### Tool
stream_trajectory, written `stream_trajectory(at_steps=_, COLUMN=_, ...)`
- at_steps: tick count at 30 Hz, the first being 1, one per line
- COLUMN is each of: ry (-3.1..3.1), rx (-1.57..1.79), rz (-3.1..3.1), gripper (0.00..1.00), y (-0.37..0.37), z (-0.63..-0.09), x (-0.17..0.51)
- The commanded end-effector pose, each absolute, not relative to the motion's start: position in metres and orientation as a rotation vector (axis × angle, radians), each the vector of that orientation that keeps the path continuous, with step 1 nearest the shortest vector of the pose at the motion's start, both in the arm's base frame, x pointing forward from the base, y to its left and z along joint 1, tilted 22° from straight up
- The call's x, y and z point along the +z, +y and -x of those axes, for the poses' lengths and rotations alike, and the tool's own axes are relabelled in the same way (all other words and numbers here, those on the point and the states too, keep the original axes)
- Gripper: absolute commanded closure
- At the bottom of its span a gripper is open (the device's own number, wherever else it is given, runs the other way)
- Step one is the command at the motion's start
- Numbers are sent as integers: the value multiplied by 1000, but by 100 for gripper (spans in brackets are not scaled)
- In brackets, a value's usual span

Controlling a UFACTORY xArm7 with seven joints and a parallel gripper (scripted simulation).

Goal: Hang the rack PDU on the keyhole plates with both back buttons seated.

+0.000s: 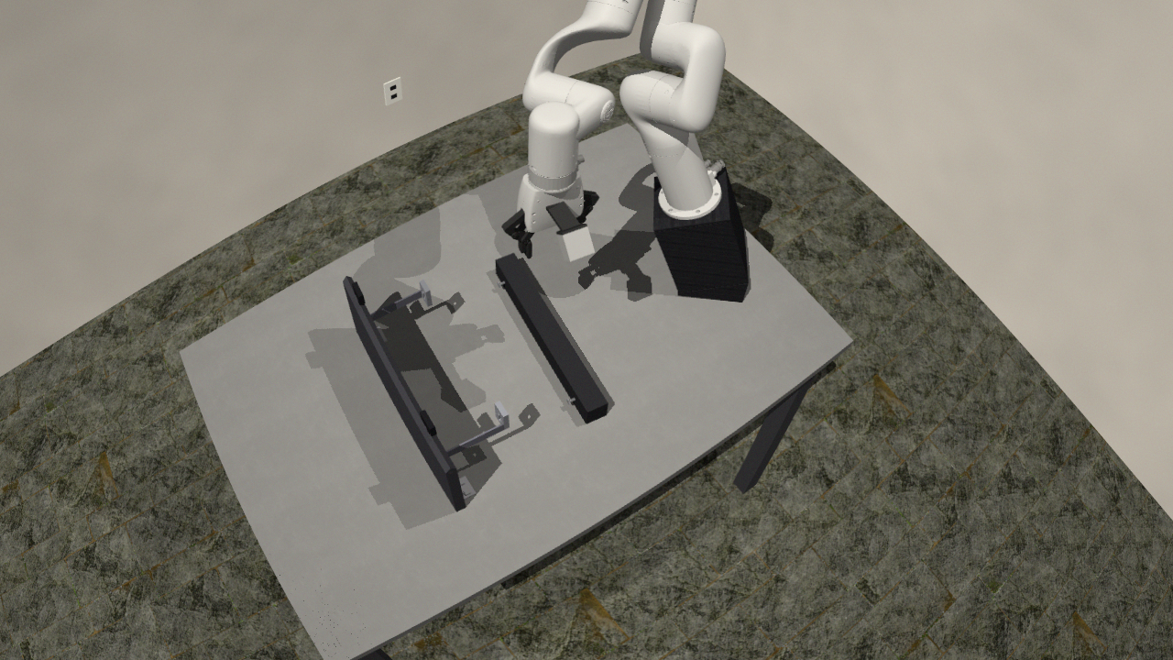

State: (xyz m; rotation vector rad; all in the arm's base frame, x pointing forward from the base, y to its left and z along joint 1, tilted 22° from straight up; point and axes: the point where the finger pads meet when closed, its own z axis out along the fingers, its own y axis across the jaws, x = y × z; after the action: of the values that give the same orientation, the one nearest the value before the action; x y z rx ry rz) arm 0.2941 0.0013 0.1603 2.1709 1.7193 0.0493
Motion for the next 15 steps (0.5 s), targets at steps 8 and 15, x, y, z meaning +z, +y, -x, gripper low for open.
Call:
stream_trajectory(at_steps=8, ry=1718, rx=53, rz=-2169, gripper=3, y=-1, z=-298, x=153)
stream_trajectory(at_steps=15, ry=1718, rx=53, rz=-2169, gripper=3, y=-7, z=-304, x=132)
